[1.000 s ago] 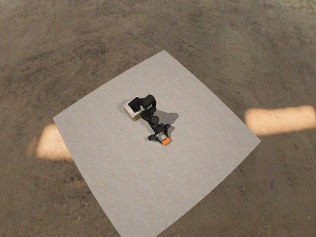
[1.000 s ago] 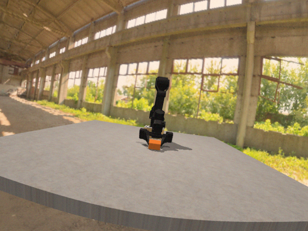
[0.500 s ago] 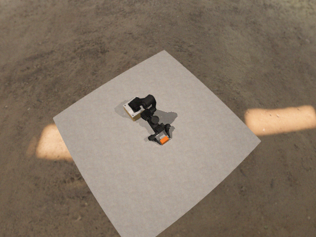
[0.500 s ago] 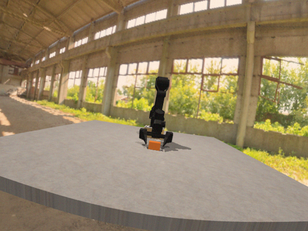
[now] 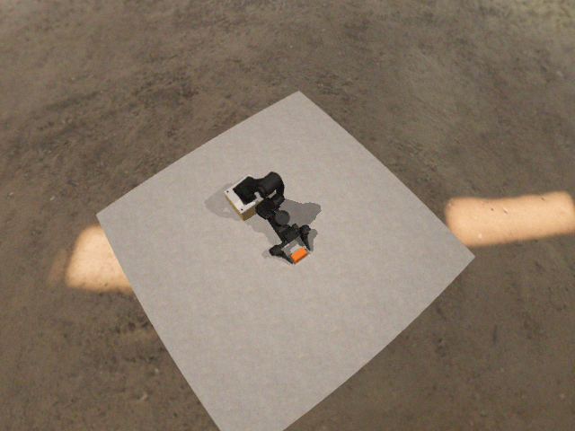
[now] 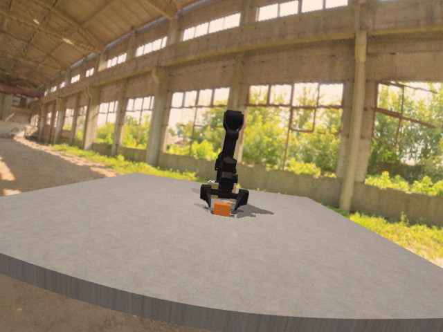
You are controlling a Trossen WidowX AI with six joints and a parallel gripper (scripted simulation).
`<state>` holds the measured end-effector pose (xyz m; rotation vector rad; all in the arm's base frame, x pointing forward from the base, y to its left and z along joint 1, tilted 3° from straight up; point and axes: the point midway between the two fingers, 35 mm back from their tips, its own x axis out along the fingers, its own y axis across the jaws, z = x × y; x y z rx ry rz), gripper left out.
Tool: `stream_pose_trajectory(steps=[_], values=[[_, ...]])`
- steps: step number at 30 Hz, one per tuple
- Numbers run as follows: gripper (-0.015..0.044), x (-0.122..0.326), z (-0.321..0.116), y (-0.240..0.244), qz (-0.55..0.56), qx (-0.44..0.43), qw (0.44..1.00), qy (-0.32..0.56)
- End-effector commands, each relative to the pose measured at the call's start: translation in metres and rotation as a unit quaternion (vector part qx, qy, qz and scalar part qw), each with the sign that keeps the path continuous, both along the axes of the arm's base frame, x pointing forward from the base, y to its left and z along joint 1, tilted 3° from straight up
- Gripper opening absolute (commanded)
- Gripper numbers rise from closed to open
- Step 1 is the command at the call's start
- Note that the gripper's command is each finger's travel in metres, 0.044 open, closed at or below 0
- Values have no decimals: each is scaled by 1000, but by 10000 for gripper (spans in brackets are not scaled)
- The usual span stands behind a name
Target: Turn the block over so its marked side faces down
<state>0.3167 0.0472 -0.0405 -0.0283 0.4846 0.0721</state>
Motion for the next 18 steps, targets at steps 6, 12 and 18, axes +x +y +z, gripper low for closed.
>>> stream_pose_trajectory(steps=[6,12,18], values=[[440,0,0,0,0,-3,1000,-1],[440,0,0,0,0,-3,1000,-1],[440,9,-2,2,0,-6,999,35]])
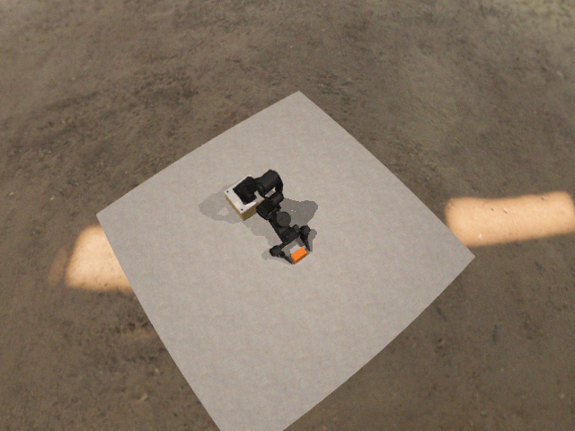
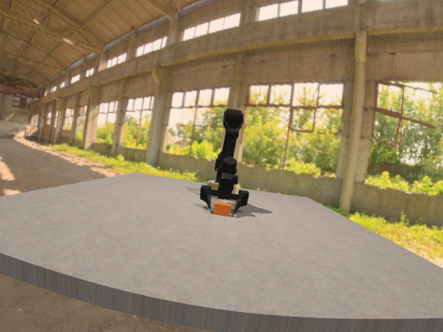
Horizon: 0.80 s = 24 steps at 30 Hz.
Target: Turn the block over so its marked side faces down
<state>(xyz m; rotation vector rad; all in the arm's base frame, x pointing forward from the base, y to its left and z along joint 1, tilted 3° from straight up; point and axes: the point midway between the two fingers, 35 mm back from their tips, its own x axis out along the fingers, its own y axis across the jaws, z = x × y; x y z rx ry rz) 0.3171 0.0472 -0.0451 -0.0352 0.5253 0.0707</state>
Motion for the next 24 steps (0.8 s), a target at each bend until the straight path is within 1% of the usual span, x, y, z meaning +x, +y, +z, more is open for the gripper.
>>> stream_pose_trajectory(steps=[1,6,12,13,17,19,24], values=[[440,12,3,3,0,-3,1000,30],[440,20,15,5,1,-11,994,105],[440,8,53,4,0,-19,982,189],[440,9,64,5,0,-17,982,187],[440,-7,80,2,-1,-21,974,224],[440,-16,80,0,-2,-25,969,246],[440,-17,80,0,-2,-25,969,247]])
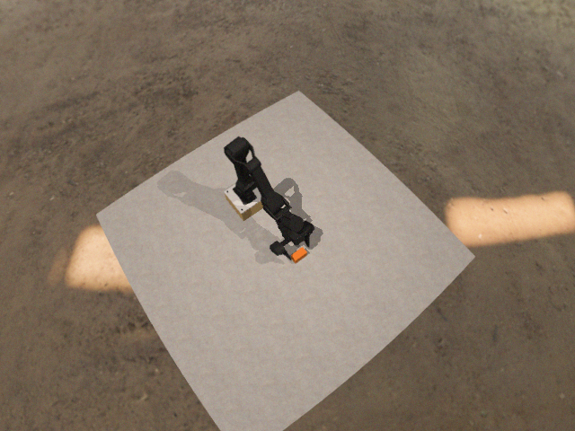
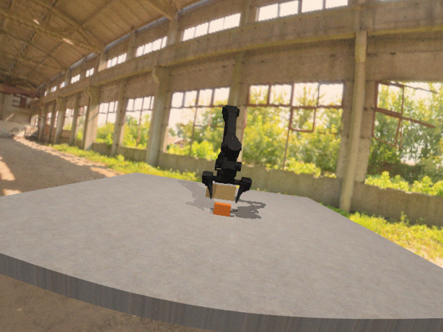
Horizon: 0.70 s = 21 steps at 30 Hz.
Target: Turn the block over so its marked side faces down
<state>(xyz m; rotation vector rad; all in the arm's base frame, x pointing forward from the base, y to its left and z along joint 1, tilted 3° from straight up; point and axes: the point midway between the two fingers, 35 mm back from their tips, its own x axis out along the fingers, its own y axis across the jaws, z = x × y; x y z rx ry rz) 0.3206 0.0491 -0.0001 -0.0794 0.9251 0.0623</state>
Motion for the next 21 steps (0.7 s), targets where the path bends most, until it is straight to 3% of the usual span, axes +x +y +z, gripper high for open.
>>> stream_pose_trajectory(steps=[1,9,21], values=[[440,-20,36,-2,-4,4,999,50],[440,-18,36,-1,-4,2,998,61],[440,13,54,2,-10,-16,965,261]])
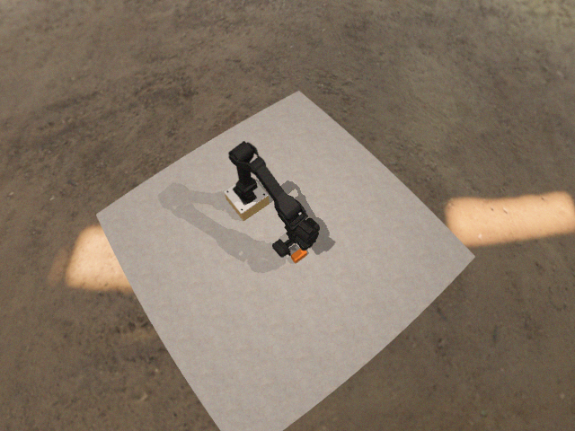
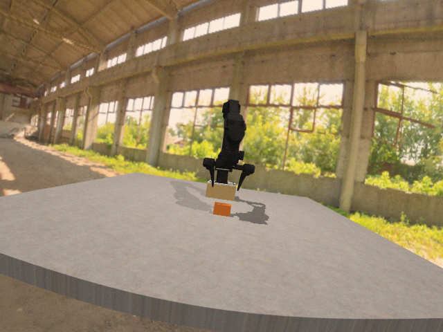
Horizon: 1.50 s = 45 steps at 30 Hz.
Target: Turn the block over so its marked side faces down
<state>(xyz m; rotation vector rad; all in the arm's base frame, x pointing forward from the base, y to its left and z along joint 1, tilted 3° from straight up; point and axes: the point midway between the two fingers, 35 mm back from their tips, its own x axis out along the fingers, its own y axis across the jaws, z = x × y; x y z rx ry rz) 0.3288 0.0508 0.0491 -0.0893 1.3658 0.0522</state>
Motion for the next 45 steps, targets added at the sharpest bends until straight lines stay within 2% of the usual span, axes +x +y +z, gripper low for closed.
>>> stream_pose_trajectory(steps=[1,5,9,12,19,44,45], values=[[440,6,7,1,-4,-3,998,62],[440,10,12,1,-6,-5,995,104],[440,10,9,1,-6,-5,995,104],[440,9,-21,0,-6,-5,995,104],[440,9,-37,-1,-6,-5,995,104],[440,9,-71,-1,-6,-5,995,104],[414,9,-71,-1,-6,-5,995,104]])
